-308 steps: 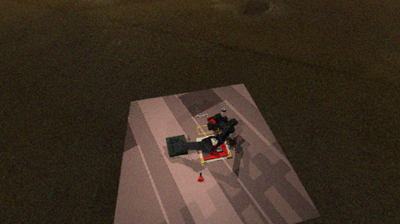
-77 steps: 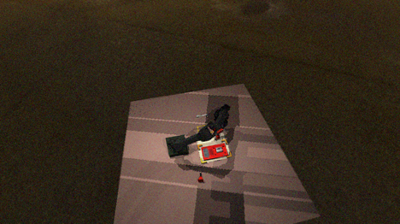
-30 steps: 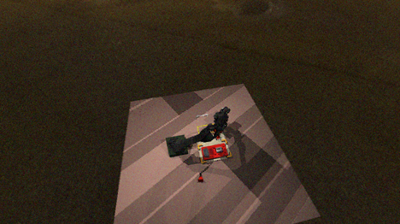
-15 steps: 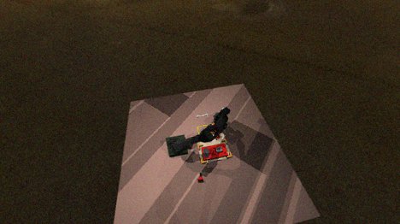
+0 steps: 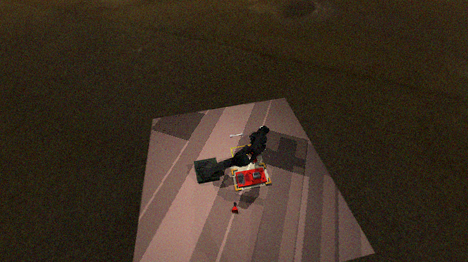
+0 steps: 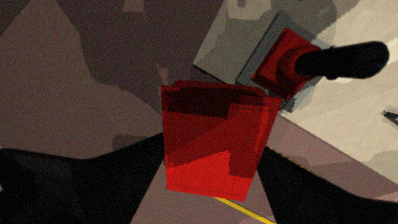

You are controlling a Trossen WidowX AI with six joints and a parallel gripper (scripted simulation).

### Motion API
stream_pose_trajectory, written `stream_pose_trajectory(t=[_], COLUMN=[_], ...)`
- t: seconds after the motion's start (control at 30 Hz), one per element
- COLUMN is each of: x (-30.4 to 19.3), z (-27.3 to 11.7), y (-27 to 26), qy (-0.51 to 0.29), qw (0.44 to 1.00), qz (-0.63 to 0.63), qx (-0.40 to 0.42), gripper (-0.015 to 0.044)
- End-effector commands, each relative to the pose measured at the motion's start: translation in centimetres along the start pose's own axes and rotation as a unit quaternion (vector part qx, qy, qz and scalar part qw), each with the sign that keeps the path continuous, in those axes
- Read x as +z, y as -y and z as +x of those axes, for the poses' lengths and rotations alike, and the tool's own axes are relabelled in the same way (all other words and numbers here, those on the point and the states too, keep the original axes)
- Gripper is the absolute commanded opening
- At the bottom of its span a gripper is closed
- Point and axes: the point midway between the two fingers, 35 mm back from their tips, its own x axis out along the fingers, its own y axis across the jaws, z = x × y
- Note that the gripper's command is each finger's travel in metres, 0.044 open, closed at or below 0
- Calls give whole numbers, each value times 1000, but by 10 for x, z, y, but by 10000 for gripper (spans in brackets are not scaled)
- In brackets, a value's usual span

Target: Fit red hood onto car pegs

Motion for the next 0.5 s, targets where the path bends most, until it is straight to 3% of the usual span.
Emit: stream_pose_trajectory(t=[0.0, 0.07, 0.4, 0.47], x=[0, 0, 0, 0], z=[0, 0, -11, -14], y=[0, 0, 0, 0], qy=[0, 0, 0, 0], qw=[1000, 1000, 1000, 1000], qz=[0, 0, 0, 0], qx=[0, 0, 0, 0], gripper=[288, 275, 12, 0])
